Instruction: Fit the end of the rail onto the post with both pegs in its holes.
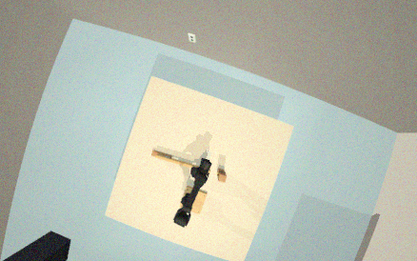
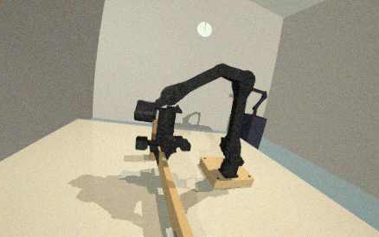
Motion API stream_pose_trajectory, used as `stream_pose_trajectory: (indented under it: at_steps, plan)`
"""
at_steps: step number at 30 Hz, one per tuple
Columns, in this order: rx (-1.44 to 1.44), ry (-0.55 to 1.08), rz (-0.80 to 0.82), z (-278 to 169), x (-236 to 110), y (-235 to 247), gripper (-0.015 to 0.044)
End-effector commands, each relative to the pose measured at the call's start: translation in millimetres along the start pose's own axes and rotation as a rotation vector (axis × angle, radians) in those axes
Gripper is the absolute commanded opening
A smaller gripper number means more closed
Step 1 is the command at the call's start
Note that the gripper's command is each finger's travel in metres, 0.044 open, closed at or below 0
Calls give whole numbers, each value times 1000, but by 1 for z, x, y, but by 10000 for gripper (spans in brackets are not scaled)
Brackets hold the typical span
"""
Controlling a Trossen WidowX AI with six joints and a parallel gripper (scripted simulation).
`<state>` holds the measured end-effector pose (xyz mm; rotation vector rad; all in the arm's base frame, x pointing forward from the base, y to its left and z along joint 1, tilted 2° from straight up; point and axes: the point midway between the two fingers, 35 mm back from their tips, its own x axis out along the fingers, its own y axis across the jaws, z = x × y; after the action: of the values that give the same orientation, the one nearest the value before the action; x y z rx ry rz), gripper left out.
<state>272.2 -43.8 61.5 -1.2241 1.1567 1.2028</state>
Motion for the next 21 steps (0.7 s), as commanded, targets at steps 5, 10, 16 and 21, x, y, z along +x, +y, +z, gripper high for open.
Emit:
stream_pose_trajectory:
  at_steps: [5,10,16,21]
  plan:
    - [-1,3,-3,-4,-3,-1,0]
    - [-1,3,-3,-5,-3,-1,0]
    - [-1,4,-3,-7,-2,-1,0]
    - [-1,4,-3,-9,-2,-1,0]
